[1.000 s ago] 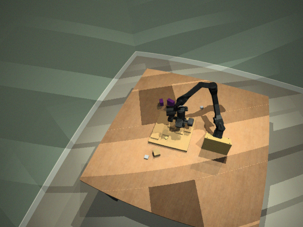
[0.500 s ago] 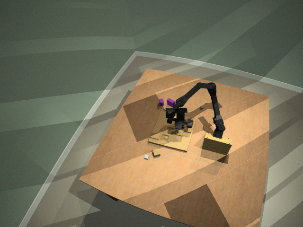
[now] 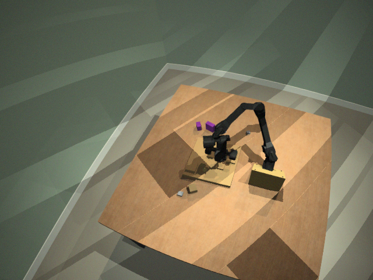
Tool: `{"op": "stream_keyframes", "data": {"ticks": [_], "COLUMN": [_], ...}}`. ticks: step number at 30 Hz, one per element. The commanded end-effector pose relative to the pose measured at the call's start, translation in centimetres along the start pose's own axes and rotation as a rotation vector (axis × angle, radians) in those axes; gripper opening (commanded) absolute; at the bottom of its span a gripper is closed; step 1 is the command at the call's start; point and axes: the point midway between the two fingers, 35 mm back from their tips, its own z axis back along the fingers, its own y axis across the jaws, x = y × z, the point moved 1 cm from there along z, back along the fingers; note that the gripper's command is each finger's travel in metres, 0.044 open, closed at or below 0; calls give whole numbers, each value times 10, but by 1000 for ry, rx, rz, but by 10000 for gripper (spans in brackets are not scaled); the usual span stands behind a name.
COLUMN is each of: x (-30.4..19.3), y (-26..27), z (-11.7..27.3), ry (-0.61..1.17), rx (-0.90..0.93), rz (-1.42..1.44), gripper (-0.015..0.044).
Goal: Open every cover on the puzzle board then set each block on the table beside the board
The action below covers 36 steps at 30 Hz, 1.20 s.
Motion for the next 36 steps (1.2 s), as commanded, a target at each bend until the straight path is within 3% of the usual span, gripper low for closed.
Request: {"op": "stream_keyframes", "data": {"ticks": [1, 36], "x": [5, 30], "y": [0, 2], "z": [0, 12], "ry": [-5, -5], "rx": [2, 2], "rz": [-2, -2], "gripper": [0, 0]}}
